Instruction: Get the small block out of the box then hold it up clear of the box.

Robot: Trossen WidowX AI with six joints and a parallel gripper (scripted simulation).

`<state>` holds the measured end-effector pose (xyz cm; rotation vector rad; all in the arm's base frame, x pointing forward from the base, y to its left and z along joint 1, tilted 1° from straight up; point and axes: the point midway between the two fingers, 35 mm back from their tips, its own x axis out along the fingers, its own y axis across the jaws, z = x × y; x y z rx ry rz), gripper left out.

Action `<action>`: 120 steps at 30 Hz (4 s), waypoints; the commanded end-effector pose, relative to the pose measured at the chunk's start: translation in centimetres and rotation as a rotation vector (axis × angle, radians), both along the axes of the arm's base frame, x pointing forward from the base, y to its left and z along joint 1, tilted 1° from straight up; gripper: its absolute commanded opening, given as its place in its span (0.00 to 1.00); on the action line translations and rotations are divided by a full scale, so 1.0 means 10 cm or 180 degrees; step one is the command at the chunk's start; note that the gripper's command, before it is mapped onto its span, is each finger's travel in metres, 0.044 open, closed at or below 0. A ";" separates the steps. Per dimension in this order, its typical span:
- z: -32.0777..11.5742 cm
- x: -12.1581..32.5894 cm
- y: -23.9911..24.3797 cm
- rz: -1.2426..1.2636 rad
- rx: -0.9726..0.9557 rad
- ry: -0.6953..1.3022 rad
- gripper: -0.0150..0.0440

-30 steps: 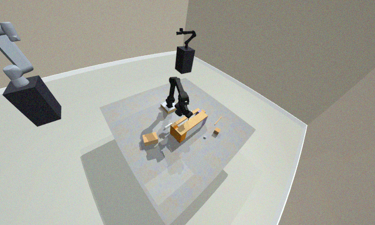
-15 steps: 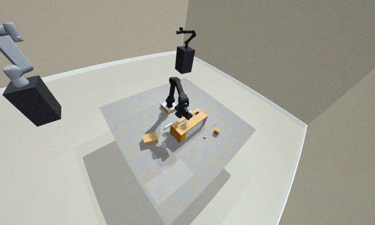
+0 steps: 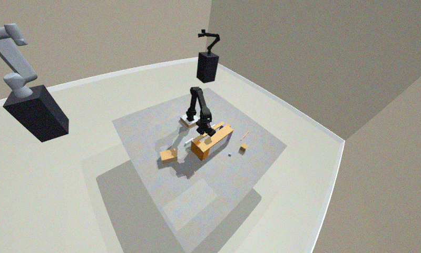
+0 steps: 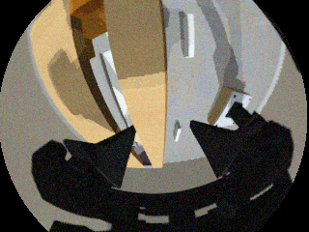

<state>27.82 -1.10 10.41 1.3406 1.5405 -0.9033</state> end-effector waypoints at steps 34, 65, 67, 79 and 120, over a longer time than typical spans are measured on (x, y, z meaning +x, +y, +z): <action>-0.23 -0.08 0.39 0.0000 0.0007 0.0005 0.93; -0.23 -0.09 0.45 0.0000 0.0009 0.0005 0.93; -0.23 -0.10 0.47 0.0000 0.0010 0.0005 0.93; -0.23 -0.10 0.52 0.0000 0.0011 0.0005 0.93; -0.22 -0.13 0.78 0.0000 0.0018 0.0006 0.93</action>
